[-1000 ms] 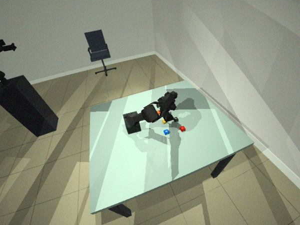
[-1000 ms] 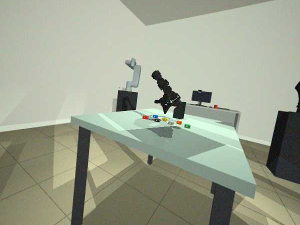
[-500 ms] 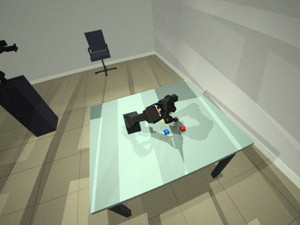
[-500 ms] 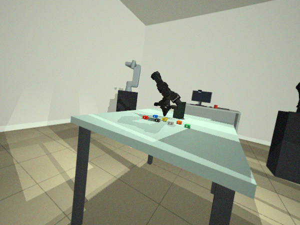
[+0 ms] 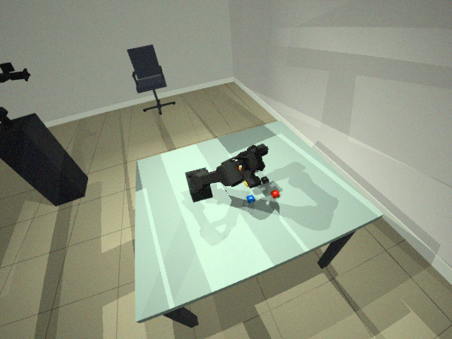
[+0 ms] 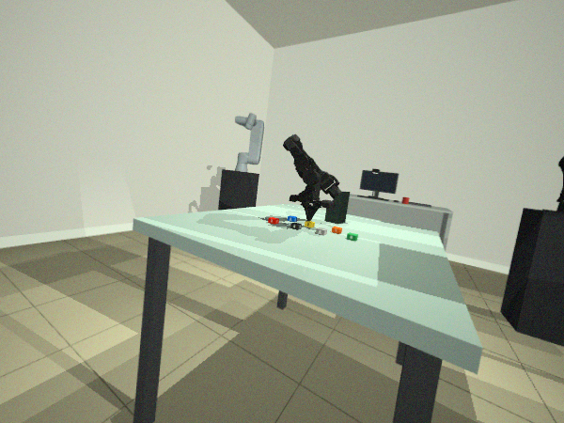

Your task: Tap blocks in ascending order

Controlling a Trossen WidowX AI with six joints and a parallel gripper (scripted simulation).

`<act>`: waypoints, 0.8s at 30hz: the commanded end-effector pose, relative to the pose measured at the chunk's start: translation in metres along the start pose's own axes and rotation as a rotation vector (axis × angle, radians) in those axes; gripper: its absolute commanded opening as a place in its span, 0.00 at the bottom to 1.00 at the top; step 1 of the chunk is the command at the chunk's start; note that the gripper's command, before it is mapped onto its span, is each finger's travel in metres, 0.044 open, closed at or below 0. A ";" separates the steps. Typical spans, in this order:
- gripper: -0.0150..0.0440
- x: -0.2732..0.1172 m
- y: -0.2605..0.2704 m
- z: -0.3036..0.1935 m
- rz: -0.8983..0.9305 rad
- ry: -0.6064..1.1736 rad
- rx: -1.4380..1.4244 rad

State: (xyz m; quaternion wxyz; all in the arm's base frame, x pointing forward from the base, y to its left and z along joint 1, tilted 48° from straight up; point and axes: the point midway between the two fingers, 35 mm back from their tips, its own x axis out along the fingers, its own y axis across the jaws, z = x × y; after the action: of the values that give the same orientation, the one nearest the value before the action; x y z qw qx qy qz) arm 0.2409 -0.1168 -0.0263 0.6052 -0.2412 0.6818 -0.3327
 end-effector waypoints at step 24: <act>0.29 -0.109 -0.023 0.029 0.015 -0.004 -0.001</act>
State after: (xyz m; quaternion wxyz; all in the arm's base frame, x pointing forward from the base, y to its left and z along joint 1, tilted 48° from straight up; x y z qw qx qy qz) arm 0.2627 -0.0439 0.0452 0.6043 -0.2428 0.6852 -0.3263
